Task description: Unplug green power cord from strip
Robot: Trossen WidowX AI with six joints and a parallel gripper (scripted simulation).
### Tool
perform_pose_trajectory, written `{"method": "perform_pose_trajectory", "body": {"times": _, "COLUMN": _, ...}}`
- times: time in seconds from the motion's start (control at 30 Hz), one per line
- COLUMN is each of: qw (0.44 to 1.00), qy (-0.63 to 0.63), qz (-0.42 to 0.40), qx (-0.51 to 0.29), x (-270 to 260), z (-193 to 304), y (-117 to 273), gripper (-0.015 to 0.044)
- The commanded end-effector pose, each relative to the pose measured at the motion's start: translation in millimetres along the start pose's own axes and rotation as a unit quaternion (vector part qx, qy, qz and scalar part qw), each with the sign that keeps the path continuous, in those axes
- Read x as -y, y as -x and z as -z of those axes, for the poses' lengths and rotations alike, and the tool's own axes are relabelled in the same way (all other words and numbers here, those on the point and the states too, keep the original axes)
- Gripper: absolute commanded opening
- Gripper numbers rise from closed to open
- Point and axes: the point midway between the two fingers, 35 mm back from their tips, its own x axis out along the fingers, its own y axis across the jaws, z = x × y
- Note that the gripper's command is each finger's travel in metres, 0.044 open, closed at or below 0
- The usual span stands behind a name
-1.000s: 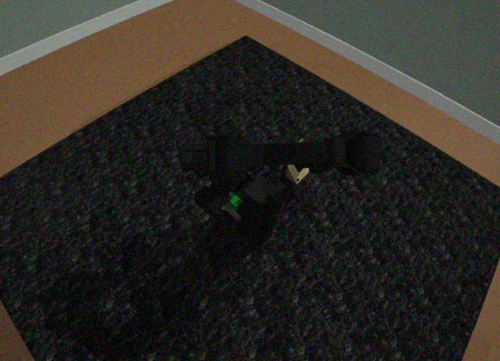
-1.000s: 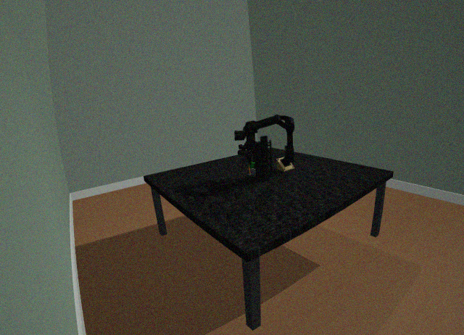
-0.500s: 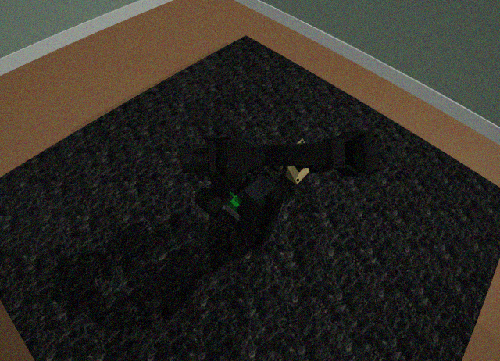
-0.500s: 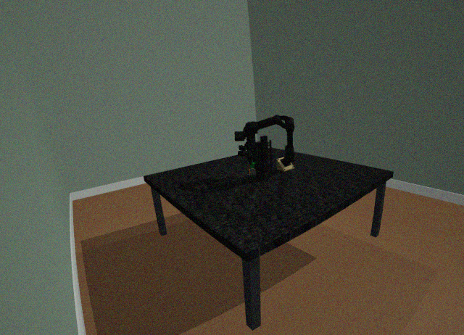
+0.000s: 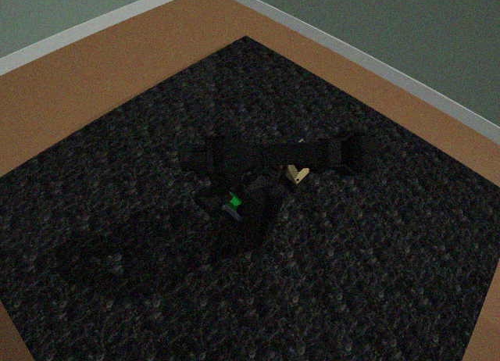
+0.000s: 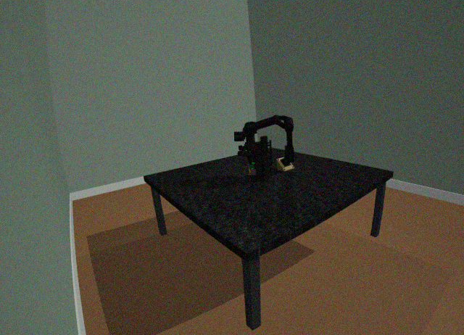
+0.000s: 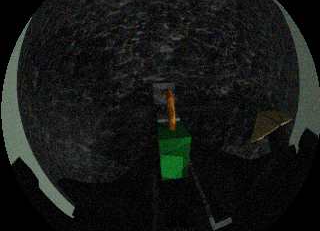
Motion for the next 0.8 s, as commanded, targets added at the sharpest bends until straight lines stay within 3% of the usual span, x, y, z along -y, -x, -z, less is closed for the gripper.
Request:
{"method": "perform_pose_trajectory", "body": {"times": 0.0, "qw": 1.000, "qy": 0.000, "qz": -0.002, "qx": 0.013, "x": -2, "z": -18, "y": 3, "gripper": 0.0000}}
{"method": "perform_pose_trajectory", "body": {"times": 0.77, "qw": 1.000, "qy": -0.001, "qz": -0.002, "qx": 0.013, "x": 0, "z": -55, "y": 9, "gripper": 0.0000}}
